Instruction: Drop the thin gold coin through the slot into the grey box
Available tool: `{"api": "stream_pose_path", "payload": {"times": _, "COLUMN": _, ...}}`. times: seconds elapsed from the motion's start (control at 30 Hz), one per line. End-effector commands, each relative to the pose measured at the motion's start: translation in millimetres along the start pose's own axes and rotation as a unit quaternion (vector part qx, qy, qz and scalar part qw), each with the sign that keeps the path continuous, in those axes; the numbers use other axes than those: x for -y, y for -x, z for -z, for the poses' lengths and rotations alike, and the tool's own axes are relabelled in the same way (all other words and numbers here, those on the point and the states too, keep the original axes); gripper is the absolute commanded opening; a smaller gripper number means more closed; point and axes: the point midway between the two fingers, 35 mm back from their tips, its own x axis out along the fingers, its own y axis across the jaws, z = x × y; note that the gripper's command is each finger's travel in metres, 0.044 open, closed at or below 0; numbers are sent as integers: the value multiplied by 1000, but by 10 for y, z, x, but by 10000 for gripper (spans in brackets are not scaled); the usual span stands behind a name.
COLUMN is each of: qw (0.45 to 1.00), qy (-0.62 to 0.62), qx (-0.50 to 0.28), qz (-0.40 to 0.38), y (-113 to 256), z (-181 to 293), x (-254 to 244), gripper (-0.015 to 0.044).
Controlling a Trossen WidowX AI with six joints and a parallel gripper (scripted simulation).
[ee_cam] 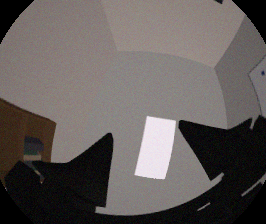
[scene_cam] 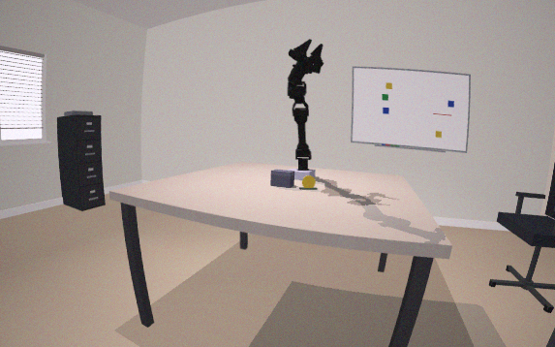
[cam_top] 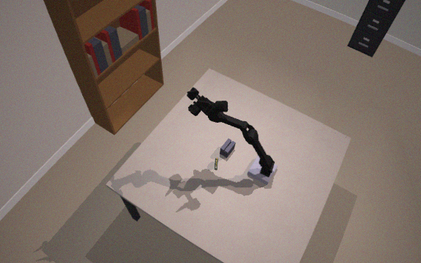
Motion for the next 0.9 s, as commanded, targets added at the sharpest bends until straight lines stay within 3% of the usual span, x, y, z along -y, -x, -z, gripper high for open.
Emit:
{"api": "stream_pose_path", "payload": {"times": 0.0, "qw": 1000, "qy": -11, "qx": 2, "qz": -4, "y": 0, "z": -13, "x": -15, "gripper": 374}}
{"api": "stream_pose_path", "payload": {"times": 0.13, "qw": 970, "qy": -223, "qx": 29, "qz": -95, "y": 51, "z": -311, "x": -309, "gripper": 269}}
{"api": "stream_pose_path", "payload": {"times": 0.27, "qw": 866, "qy": -452, "qx": 27, "qz": -214, "y": 228, "z": -727, "x": -604, "gripper": 164}}
{"api": "stream_pose_path", "payload": {"times": 0.4, "qw": 702, "qy": -630, "qx": -14, "qz": -332, "y": 528, "z": -1171, "x": -805, "gripper": 161}}
{"api": "stream_pose_path", "payload": {"times": 0.5, "qw": 600, "qy": -697, "qx": -51, "qz": -389, "y": 730, "z": -1403, "x": -866, "gripper": 161}}
{"api": "stream_pose_path", "payload": {"times": 0.87, "qw": 225, "qy": -781, "qx": -235, "qz": -533, "y": 1576, "z": -2098, "x": -824, "gripper": 161}}
